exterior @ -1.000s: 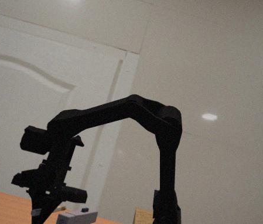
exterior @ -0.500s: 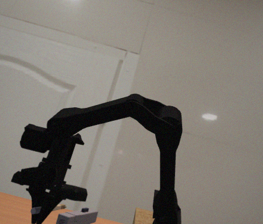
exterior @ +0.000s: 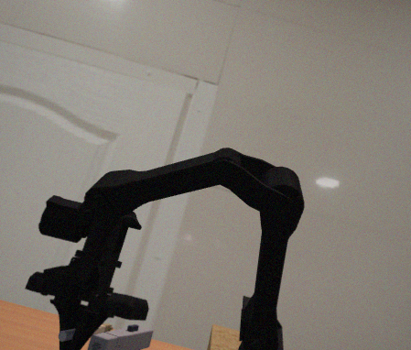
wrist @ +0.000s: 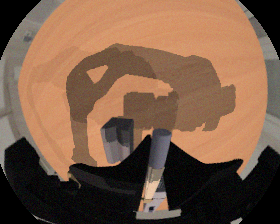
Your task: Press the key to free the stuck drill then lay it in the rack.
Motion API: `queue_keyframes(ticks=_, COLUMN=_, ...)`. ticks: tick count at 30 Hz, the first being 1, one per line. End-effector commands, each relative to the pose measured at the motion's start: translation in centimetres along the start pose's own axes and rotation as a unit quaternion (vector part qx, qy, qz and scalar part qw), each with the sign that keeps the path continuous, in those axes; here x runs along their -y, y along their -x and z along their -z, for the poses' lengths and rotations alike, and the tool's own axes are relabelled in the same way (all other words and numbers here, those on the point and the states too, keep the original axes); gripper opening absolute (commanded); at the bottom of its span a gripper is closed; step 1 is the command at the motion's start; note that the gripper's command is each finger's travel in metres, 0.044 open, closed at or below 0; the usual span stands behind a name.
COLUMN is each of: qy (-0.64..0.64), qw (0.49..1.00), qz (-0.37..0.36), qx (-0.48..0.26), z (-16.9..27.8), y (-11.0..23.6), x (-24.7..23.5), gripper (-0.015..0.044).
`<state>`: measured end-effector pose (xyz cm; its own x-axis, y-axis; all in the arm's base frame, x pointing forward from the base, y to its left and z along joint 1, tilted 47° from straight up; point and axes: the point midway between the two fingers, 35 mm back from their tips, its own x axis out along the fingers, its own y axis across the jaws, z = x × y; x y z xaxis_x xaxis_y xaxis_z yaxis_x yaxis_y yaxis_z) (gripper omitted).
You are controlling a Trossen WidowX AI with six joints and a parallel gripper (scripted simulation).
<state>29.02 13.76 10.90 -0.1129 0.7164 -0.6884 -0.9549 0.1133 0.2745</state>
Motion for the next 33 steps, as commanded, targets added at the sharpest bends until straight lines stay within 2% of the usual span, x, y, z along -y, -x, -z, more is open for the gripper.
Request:
queue_keyframes(ticks=1, qy=0.0, qw=1.0, qz=0.003, qx=0.002, z=-0.2, y=0.2, x=-0.7, gripper=0.0)
queue_keyframes(ticks=33, qy=0.0, qw=1.0, qz=0.002, qx=0.002, z=-1.6, y=0.9, x=-5.1, gripper=0.0)
